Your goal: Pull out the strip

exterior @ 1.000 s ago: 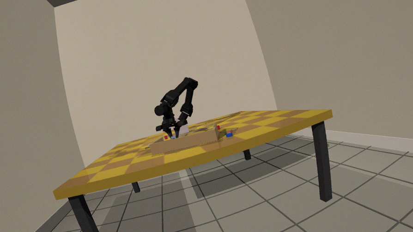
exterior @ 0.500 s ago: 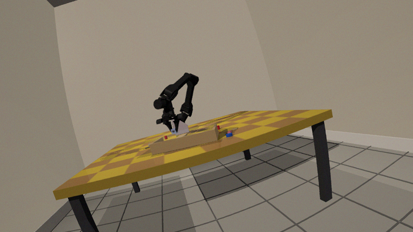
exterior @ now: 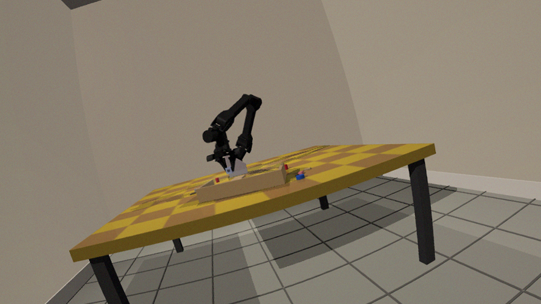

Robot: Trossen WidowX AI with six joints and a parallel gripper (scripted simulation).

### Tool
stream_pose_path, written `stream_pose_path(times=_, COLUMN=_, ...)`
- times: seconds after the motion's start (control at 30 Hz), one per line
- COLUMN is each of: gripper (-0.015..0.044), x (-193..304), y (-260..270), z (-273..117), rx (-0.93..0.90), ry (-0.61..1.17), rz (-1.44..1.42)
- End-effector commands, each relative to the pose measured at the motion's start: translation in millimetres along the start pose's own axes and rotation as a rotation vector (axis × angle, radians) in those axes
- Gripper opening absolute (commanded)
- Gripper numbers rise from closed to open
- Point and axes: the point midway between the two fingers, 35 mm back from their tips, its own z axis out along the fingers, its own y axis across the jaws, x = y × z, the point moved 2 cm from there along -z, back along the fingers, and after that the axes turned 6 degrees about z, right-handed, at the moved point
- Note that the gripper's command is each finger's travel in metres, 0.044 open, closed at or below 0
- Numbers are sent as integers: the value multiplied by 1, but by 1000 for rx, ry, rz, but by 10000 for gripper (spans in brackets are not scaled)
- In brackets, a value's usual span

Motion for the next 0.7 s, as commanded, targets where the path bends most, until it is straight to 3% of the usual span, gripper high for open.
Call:
stream_pose_path(times=0.0, gripper=0, x=6, y=-2, z=-3, rx=3, ry=-8, rz=-6)
stream_pose_path(times=0.23, gripper=0, x=7, y=-3, z=-37, rx=4, ry=-9, rz=-6)
stream_pose_path(times=0.67, gripper=0, x=7, y=-3, z=-38, rx=4, ry=-8, rz=-6)
